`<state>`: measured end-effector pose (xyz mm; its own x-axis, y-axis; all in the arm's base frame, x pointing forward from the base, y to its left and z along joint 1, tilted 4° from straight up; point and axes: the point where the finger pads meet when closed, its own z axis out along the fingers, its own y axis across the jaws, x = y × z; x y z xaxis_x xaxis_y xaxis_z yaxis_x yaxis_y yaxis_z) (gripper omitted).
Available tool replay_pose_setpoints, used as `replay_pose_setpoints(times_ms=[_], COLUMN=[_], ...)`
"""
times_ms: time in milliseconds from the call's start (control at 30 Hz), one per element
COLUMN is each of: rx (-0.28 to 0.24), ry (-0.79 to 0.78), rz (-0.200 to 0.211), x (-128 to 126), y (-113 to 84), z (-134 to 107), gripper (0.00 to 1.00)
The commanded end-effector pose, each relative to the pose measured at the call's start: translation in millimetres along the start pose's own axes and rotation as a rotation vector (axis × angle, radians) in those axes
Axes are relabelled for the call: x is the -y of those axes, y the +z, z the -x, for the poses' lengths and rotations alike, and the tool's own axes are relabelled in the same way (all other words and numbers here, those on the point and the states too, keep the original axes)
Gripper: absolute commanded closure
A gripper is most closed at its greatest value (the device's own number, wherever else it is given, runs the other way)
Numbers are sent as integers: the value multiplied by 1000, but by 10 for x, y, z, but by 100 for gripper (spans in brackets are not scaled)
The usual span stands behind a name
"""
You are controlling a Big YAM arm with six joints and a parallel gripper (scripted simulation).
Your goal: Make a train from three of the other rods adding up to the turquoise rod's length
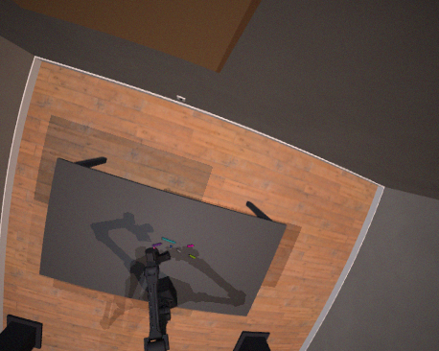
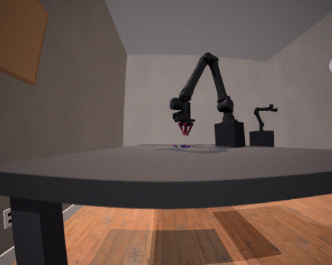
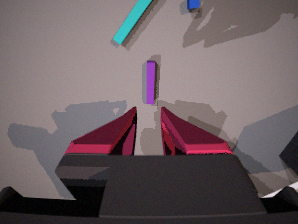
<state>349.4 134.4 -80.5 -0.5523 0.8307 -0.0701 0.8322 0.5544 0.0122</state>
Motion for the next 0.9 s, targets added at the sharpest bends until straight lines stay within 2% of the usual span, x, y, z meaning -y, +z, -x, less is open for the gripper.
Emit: replay_pose_setpoints(times_ms=[0,867], rx=[2,2], ry=[29,25], rz=[0,0], x=[-26,-29], y=[43,42], z=[7,-7], gripper=[76,76])
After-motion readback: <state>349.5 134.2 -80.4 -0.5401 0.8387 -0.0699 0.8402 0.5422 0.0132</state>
